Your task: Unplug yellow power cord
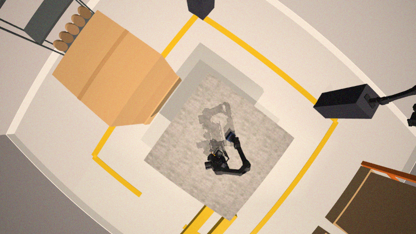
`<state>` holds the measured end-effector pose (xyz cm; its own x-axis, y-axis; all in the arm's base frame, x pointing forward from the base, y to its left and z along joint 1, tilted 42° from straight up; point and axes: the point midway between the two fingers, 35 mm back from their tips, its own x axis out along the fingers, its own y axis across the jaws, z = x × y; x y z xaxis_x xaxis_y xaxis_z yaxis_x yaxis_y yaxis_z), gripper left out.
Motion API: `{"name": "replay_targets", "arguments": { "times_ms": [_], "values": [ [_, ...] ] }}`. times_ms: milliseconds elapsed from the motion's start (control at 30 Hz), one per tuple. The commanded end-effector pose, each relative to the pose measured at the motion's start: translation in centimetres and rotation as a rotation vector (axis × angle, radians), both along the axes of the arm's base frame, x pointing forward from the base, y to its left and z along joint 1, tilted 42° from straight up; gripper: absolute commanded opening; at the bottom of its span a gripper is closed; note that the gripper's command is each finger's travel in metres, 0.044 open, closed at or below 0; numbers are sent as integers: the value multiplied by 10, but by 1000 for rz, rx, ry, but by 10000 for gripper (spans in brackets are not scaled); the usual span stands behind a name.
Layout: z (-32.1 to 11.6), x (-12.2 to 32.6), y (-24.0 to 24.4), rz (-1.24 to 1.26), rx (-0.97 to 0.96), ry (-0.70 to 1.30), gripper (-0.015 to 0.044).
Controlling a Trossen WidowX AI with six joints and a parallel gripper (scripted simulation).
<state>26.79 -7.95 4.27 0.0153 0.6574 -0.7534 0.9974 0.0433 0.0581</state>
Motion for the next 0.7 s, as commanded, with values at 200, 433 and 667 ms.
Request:
{"name": "replay_targets", "arguments": {
  "times_ms": [200,433,667],
  "values": [
    [-6,0,7,-6,5,1,160],
    [-6,0,7,0,1,2,75],
    [-6,0,7,0,1,2,28]
  ]
}}
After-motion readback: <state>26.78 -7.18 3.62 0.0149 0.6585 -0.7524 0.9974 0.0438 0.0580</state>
